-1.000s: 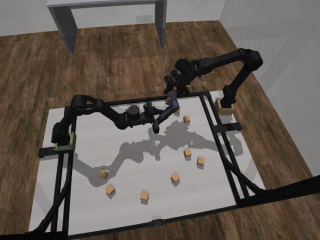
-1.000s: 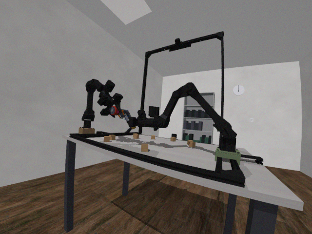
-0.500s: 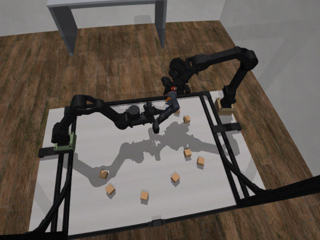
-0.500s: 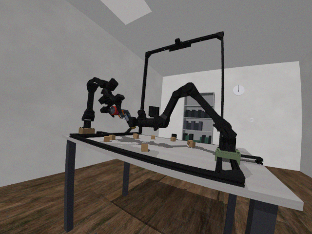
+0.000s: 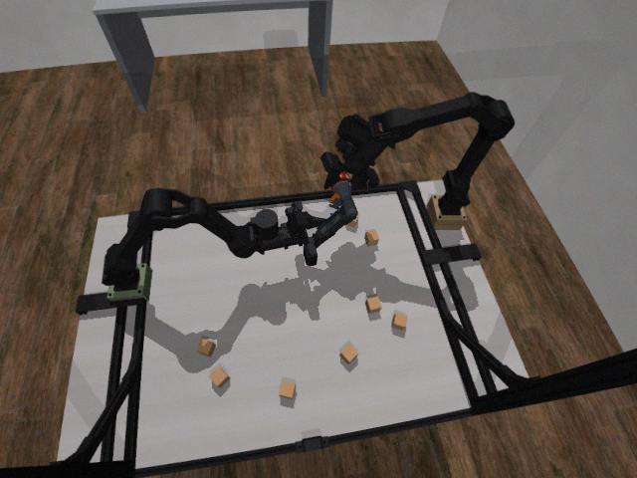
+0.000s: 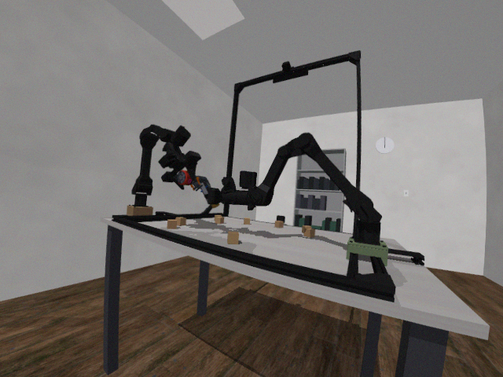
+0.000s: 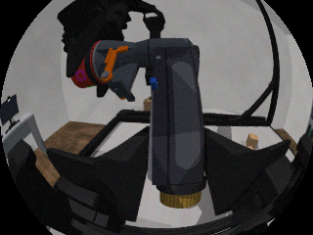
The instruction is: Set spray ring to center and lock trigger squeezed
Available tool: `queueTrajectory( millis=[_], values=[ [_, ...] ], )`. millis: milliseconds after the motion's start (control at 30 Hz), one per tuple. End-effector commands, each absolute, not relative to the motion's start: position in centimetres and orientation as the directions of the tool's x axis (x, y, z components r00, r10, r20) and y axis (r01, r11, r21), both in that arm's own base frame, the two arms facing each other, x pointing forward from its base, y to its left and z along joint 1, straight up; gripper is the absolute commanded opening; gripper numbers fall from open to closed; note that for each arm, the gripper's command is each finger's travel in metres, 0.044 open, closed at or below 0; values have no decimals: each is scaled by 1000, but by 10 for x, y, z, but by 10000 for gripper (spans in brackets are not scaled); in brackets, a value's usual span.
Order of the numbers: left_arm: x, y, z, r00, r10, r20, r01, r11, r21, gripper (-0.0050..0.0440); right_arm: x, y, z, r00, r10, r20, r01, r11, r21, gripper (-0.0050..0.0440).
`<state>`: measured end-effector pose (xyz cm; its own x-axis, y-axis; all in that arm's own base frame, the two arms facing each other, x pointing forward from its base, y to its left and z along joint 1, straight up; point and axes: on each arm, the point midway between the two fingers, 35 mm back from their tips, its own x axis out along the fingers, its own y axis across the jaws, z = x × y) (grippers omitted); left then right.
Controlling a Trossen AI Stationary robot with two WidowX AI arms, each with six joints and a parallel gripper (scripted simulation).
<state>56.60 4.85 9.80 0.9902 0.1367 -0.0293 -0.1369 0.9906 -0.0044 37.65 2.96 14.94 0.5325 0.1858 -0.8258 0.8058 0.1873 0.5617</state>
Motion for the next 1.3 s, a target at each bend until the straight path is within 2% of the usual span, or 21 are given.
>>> queueTrajectory(
  millis=[0, 33, 300, 1267],
  values=[
    [568, 49, 108, 990, 139, 0, -139, 990, 0, 0, 376, 30, 149, 532, 187, -825, 806, 186, 562, 384],
    [568, 49, 108, 990, 139, 0, -139, 990, 0, 0, 376, 30, 149, 532, 187, -825, 806, 186, 562, 400],
    [568, 49, 108, 990, 139, 0, -139, 990, 0, 0, 377, 30, 149, 532, 187, -825, 806, 186, 562, 400],
    [568, 49, 108, 990, 139, 0, -139, 990, 0, 0, 335, 16, 210, 533, 187, -825, 806, 186, 562, 400]
  ],
)
